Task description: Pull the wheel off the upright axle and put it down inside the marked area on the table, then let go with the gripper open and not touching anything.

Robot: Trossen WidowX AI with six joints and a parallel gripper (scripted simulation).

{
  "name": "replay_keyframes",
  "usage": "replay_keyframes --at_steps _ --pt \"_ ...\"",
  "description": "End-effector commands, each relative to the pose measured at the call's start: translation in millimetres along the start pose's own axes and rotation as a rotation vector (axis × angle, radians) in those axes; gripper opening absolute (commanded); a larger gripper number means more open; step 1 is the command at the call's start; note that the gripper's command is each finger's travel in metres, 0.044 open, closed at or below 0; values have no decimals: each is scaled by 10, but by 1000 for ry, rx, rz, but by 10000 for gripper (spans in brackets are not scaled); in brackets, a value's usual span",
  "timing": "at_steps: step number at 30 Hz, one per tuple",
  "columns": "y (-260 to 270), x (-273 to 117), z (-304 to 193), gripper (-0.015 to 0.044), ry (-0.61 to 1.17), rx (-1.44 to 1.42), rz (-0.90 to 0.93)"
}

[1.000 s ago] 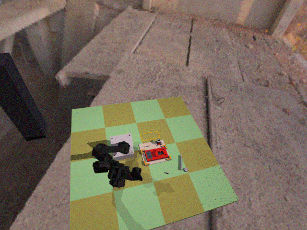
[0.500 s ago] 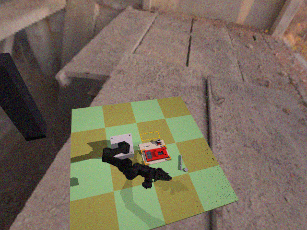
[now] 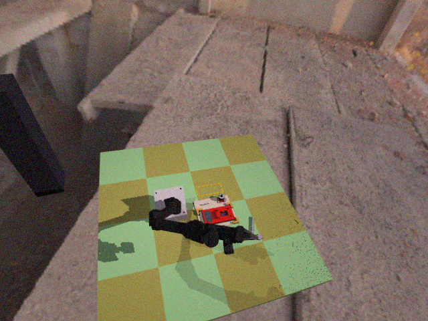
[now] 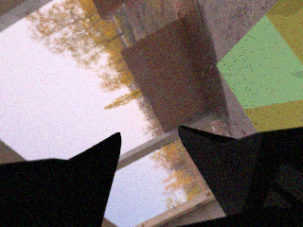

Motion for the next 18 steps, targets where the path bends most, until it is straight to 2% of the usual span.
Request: replay_keyframes --at_steps 1,10,18 --pt "-253 239 -142 300 33 -54 -105" --pt "-907 725 -539 300 116 -193 -372" --pt "-1560 1005 -965 300 219 -358 -609"
Point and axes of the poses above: the point midway between the two fingers, 35 mm back from their tips, its own x axis out along the fingers, its own y axis across the jaws, z = x × y, the point moved 10 cm from there along -x, back along the fingers, and after that the axes turned 8 degrees about x, right-handed, at the moved point
